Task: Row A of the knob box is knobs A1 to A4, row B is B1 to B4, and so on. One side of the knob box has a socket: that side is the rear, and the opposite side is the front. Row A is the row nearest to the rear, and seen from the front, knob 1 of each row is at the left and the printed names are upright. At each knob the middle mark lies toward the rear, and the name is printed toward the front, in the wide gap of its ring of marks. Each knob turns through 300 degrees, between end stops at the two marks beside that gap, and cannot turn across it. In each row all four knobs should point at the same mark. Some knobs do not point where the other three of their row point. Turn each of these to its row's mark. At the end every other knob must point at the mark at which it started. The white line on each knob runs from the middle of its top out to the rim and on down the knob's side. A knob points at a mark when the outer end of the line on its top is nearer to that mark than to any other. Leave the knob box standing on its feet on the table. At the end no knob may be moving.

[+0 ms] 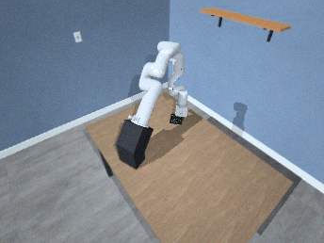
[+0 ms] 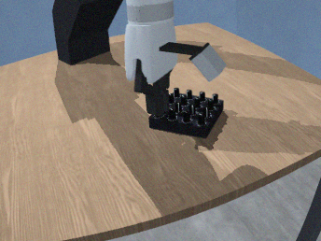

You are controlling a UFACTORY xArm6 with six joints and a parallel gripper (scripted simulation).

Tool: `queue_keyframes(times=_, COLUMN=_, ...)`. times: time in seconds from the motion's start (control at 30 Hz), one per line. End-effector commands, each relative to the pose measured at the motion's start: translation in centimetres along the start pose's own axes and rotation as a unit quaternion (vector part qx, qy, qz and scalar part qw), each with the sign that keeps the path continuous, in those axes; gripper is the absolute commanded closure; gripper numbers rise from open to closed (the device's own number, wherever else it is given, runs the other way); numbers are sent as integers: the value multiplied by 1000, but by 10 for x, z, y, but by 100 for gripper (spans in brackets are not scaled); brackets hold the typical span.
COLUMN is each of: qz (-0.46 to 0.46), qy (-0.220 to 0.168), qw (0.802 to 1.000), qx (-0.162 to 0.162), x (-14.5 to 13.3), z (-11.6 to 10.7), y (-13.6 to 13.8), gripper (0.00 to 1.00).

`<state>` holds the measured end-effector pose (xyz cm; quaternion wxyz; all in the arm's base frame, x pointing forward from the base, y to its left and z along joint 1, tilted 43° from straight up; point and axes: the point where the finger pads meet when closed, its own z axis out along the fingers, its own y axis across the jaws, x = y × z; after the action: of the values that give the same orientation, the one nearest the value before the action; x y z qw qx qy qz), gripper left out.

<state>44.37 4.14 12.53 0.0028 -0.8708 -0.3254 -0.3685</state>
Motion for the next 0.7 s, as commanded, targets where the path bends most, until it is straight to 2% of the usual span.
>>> queue_keyframes(times=0.0, qz=-4, qy=2, qw=1000, qx=-2, x=1, z=0, y=0, gripper=92)
queue_keyframes(times=0.53, qz=-4, qy=2, qw=1000, qx=-2, x=1, z=0, y=0, gripper=92)
queue_keyframes(times=0.57, qz=-4, qy=2, qw=1000, qx=-2, x=1, z=0, y=0, gripper=81)
queue_keyframes(times=0.67, qz=-4, qy=2, qw=1000, qx=-2, x=1, z=0, y=0, gripper=81)
